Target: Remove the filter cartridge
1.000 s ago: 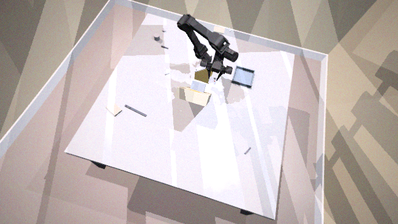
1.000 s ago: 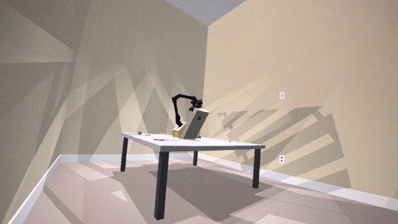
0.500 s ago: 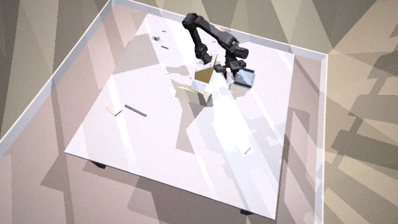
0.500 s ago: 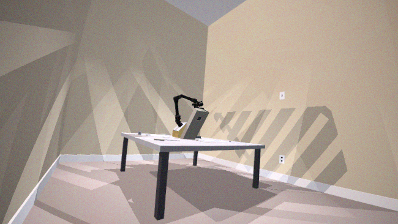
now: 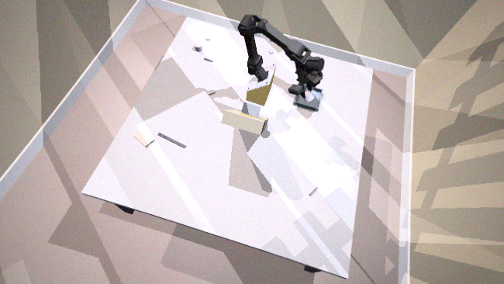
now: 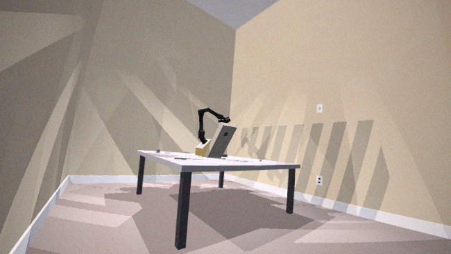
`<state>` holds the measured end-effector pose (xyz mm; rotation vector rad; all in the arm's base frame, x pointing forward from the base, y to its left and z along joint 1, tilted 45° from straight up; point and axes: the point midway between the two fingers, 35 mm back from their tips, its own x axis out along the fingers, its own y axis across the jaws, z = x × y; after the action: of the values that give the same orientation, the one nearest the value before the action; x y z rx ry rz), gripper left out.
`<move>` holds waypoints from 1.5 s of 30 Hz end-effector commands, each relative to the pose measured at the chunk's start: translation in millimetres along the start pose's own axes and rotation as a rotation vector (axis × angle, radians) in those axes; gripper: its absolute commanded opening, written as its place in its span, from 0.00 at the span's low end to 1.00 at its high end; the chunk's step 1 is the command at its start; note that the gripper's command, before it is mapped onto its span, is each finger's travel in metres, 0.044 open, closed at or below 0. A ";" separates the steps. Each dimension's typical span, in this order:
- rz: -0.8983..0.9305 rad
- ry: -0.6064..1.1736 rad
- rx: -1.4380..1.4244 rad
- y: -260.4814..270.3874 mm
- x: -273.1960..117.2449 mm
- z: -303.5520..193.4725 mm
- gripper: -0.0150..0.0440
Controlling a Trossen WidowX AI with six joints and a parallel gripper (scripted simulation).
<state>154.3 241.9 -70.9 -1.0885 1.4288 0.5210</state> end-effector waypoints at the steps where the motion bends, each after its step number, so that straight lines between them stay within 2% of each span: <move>1: 0.014 -0.017 -0.026 4.1 -0.7 3.2 0.25; 4: 0.022 -0.019 -0.040 9.7 2.1 2.3 0.25; 13: 0.136 -0.034 -0.228 79.4 37.7 -21.9 0.25; 27: 0.309 -0.022 -0.533 158.2 86.1 -94.5 0.25; 31: 0.348 -0.013 -0.605 169.8 95.6 -115.8 0.25; 39: 0.350 -0.012 -0.609 170.4 96.6 -117.1 0.25; 45: 0.350 -0.012 -0.609 172.2 115.1 -125.6 0.25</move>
<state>-36.8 188.2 -194.7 -1.3027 1.4951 1.2675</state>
